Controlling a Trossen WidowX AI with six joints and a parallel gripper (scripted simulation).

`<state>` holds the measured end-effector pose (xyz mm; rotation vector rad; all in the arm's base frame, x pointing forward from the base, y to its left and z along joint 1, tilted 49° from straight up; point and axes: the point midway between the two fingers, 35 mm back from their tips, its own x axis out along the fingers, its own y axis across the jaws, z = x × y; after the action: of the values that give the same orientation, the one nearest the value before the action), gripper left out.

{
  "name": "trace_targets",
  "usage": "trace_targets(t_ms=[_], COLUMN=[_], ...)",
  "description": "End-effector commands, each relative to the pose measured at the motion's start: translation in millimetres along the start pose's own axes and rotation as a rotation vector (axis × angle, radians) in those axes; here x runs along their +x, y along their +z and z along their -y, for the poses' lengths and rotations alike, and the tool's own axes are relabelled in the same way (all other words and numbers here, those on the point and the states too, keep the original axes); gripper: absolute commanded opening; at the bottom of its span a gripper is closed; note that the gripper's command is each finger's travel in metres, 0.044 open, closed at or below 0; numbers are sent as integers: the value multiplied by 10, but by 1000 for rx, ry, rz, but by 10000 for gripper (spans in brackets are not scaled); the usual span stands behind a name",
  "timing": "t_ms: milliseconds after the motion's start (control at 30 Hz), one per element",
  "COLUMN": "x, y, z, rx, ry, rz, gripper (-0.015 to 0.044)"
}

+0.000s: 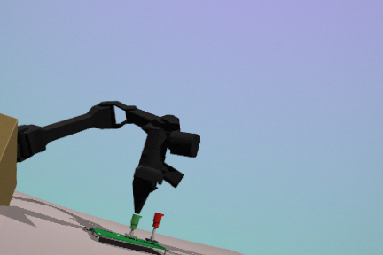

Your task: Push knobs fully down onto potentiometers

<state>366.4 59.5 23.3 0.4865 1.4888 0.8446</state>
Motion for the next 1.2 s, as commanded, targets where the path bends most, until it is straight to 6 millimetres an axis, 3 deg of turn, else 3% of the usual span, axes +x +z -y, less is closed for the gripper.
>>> trace_targets(t_ms=[0,1167], x=[11,48], y=[5,5], z=[-8,-8], rx=[2,2], ry=[3,3], rz=[3,3], gripper=[0,0])
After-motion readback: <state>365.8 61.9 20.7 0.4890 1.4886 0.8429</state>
